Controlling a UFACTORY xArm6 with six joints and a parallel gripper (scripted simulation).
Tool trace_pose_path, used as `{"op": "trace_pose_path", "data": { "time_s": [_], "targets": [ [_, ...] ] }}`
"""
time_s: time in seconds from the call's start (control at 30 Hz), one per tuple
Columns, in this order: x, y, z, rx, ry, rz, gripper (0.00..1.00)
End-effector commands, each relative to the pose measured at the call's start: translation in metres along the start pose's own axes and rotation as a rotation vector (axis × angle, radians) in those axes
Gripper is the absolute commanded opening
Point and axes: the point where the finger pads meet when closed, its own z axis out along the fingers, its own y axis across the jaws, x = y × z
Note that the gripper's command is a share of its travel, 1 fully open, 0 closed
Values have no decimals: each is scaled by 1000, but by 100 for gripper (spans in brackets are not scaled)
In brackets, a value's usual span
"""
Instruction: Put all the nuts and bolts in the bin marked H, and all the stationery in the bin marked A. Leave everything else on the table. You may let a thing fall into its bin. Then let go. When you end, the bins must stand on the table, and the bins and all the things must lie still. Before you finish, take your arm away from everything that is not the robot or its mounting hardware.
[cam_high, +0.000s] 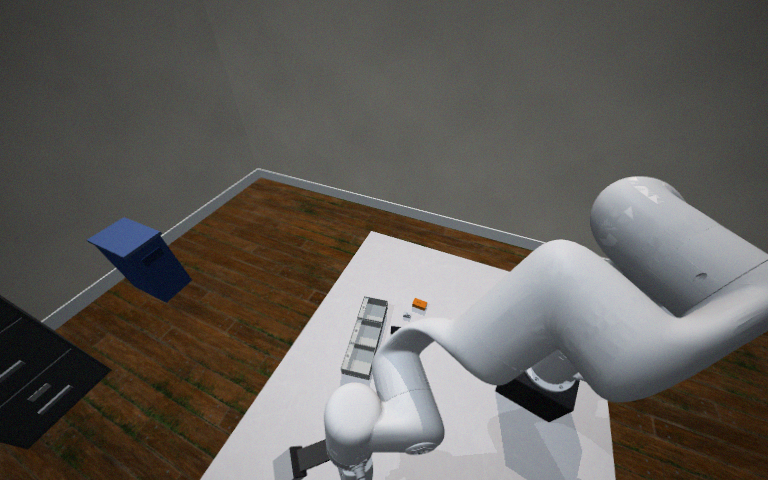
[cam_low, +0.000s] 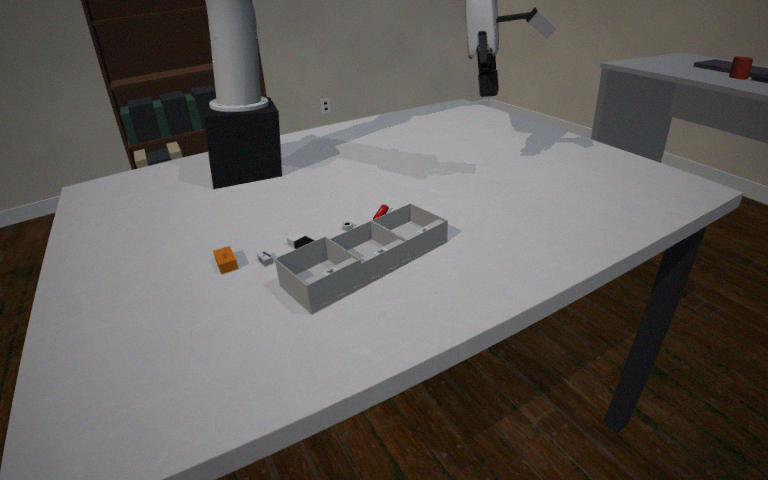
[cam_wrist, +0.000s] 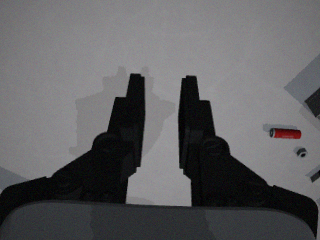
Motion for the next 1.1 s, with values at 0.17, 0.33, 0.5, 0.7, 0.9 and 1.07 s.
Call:
{"op": "trace_pose_path", "data": {
  "time_s": [0.17, 0.33, 0.5, 0.7, 0.9, 1.07],
  "targets": [
    [-4, 14, -25, -15, -2, 75, 7],
    [-7, 41, -24, -15, -2, 75, 7],
    [-17, 64, -26, -28, -15, 150, 7],
    [-24, 81, -28, -28, -15, 150, 7],
    [-40, 111, -31, -39, -28, 226, 7],
    [-49, 125, -32, -45, -37, 275, 7]
  ]
}}
